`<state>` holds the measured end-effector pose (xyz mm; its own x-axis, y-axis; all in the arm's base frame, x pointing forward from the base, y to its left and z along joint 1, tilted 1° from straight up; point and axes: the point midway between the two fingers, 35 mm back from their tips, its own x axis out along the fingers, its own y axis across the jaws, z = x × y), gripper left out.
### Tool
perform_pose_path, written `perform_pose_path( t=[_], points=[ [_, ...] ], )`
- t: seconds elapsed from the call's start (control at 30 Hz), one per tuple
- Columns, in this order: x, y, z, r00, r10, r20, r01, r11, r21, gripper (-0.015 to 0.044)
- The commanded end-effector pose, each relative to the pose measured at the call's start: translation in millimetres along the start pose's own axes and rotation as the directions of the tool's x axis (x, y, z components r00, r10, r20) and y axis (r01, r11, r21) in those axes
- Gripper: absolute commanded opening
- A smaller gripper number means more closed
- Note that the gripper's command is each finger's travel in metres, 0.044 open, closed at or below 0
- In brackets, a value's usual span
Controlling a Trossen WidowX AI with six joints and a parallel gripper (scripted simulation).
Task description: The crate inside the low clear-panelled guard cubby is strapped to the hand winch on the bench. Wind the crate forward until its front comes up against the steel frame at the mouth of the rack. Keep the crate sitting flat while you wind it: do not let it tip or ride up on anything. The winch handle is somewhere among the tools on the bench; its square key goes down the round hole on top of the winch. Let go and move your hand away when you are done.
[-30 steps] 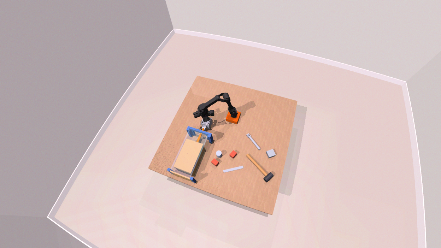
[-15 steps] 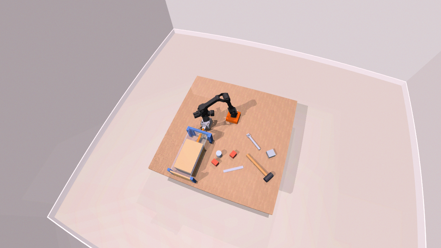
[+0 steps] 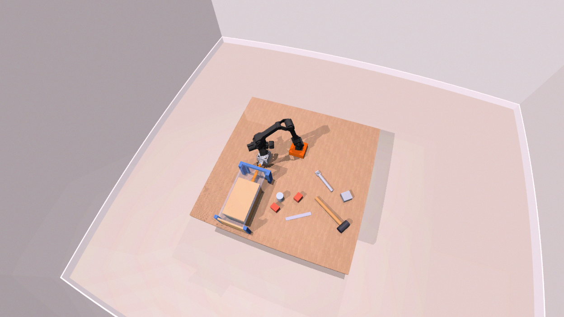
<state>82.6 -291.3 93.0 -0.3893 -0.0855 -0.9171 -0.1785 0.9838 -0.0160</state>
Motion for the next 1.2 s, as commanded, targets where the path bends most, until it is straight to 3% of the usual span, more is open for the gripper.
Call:
perform_pose_path(
  t=[0.0,1.17],
  points=[
    [0.9,-0.2,0.5,1.000,-0.001,0.000,0.001,1.000,0.001,0.0000],
    [4.2,-0.1,1.9,1.000,0.001,0.000,-0.001,1.000,0.001,0.0000]
  ],
)
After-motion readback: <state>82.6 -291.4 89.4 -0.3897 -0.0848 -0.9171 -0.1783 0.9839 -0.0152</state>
